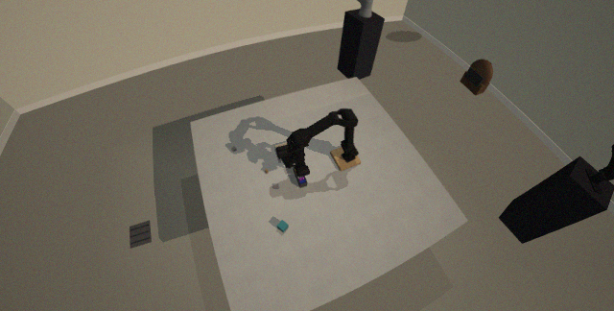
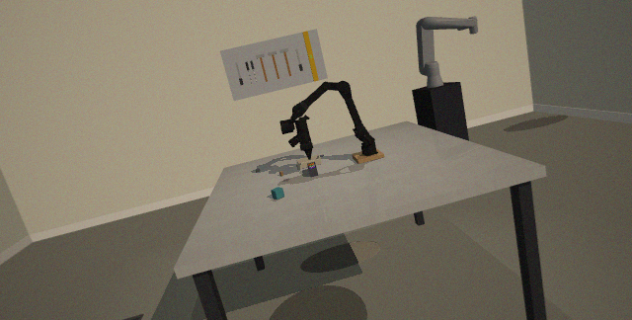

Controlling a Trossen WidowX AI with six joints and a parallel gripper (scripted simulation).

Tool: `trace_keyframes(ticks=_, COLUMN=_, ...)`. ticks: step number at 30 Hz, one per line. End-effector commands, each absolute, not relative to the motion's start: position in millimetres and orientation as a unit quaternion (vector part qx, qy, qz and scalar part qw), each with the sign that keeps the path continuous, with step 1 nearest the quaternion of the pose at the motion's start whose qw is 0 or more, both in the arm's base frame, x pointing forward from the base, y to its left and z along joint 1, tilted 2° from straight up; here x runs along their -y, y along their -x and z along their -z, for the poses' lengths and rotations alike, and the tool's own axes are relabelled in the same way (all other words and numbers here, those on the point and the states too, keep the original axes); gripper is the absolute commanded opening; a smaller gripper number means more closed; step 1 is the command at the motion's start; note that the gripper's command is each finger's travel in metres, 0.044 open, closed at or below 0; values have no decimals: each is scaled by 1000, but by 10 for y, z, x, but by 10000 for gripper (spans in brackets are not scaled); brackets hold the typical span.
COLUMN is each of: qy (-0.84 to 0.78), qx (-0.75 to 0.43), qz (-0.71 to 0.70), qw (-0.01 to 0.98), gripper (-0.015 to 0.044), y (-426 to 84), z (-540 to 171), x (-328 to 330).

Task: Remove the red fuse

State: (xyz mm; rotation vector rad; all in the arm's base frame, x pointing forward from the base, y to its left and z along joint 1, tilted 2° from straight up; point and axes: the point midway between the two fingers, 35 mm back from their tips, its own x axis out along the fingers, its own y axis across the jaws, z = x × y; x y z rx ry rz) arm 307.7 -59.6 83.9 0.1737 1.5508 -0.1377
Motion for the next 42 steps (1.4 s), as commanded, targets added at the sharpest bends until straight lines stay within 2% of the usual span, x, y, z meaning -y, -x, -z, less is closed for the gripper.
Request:
trace_keyframes(ticks=1, qy=-75, qx=-700, qz=61, qw=707, gripper=60, y=-3066, z=-785, x=598)
trace_keyframes(ticks=42, qy=-75, qx=-700, qz=61, qw=707, gripper=60, y=-3054, z=-529, x=585)
